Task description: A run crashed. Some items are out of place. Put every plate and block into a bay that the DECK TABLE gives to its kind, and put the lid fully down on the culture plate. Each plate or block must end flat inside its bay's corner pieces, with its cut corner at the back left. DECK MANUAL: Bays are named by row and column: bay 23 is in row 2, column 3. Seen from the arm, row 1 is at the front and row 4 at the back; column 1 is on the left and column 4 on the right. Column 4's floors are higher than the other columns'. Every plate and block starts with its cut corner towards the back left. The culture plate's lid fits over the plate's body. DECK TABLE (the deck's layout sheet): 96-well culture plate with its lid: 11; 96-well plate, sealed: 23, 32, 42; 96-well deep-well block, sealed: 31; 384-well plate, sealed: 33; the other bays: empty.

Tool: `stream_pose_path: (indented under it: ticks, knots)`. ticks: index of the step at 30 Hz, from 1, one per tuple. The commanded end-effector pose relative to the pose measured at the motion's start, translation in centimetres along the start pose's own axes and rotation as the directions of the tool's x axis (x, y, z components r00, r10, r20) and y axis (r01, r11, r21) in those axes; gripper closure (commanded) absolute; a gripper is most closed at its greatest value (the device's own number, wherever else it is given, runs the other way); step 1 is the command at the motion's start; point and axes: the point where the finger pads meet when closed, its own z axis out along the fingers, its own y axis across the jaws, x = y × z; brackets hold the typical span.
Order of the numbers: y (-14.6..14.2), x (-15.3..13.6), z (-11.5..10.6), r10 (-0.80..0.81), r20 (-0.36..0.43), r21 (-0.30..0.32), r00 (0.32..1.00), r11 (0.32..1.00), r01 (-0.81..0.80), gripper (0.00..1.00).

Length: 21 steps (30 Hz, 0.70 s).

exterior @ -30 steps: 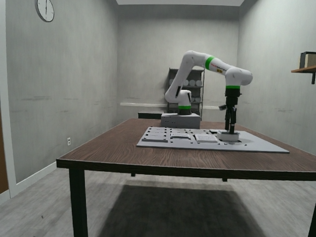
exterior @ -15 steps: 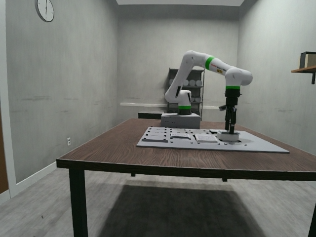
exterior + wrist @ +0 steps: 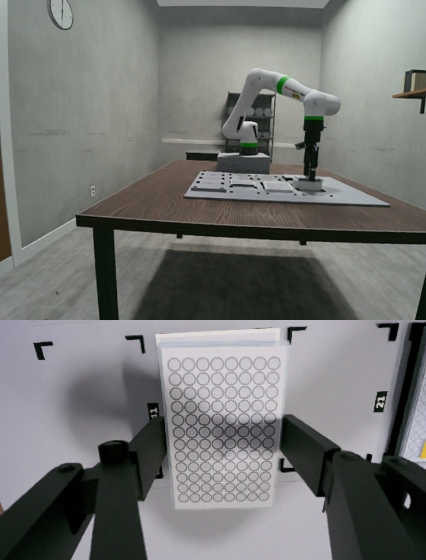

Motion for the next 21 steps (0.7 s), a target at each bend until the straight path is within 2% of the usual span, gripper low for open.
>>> stream_pose_path:
  ticks: [1,21]
  knots:
    - [-0.07,-0.03,-0.11,0.000,0.001,0.002,1.000,1.000,0.000,0.38]
    - [-0.07,-0.03,-0.11,0.000,0.001,0.002,1.000,1.000,0.000,0.39]
